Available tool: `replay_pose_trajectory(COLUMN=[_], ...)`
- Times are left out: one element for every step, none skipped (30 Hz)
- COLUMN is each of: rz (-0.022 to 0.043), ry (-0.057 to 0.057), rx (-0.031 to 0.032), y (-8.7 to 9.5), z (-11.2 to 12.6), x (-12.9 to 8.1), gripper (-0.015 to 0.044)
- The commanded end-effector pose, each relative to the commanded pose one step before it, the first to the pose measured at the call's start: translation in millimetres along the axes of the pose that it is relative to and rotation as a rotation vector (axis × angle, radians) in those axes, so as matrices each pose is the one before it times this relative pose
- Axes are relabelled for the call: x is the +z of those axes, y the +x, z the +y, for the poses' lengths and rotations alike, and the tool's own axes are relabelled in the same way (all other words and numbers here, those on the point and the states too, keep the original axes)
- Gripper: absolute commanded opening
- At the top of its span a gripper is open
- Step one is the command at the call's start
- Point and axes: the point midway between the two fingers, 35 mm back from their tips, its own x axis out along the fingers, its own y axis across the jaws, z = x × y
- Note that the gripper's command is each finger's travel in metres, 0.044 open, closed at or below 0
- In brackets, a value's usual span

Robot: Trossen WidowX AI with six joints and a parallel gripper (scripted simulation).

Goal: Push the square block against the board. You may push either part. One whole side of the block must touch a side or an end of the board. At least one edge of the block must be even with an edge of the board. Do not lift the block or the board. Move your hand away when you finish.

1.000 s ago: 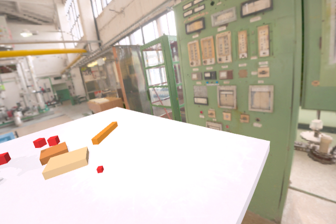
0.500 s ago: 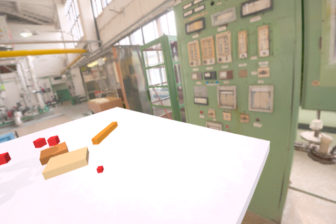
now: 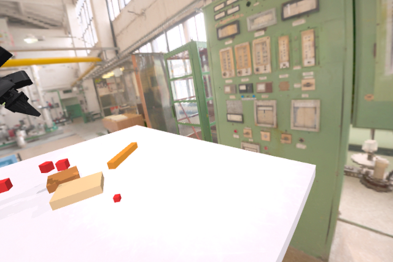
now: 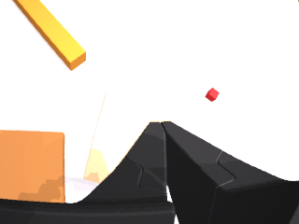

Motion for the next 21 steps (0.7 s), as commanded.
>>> replay_pose_trajectory(rz=[0.09658,0.02572,0.02636,0.02694,0.02746,0.02937,0.03031,0.03068,0.03097,0.03117,0.03129,0.03133,0.03129,0.03115,0.03094,0.03065,0.03085,0.03035,0.02937,0.02212,0.01307], ry=[0.0267,0.0076,0.0073,0.0069,0.0066,0.0066,0.0064,0.0061,0.0058,0.0056,0.0053,0.0051,0.0050,0.0048,0.0047,0.0046,0.0046,0.0045,0.0045,0.0034,0.0021], rx=[0.09111,0.01881,0.01741,0.01598,0.01452,0.01367,0.01218,0.01042,0.00863,0.00683,0.00502,0.00319,0.00136,-0.00047,-0.00229,-0.00412,-0.00606,-0.00792,-0.00962,-0.00859,-0.00565], y=[30.58,7.77,7.72,7.66,7.61,7.94,8.02,7.96,7.90,7.84,7.79,7.73,7.68,7.62,7.57,7.52,7.61,7.56,7.40,5.67,3.40], z=[34.09,8.03,7.91,7.77,7.62,7.83,7.75,7.52,7.27,7.00,6.71,6.41,6.08,5.75,5.39,5.03,4.74,4.33,3.86,2.69,1.50], x=[-12.82,-3.70,-3.96,-4.22,-4.47,-4.97,-5.33,-5.61,-5.87,-6.12,-6.36,-6.59,-6.80,-7.00,-7.18,-7.35,-7.65,-7.78,-7.79,-6.03,-3.62], gripper=[0.0000,0.0000,0.0000,0.0000,0.0000,0.0000,0.0000,0.0000,0.0000,0.0000,0.0000,0.0000,0.0000,0.0000,0.0000,0.0000,0.0000,0.0000,0.0000,0.0000,0.0000])
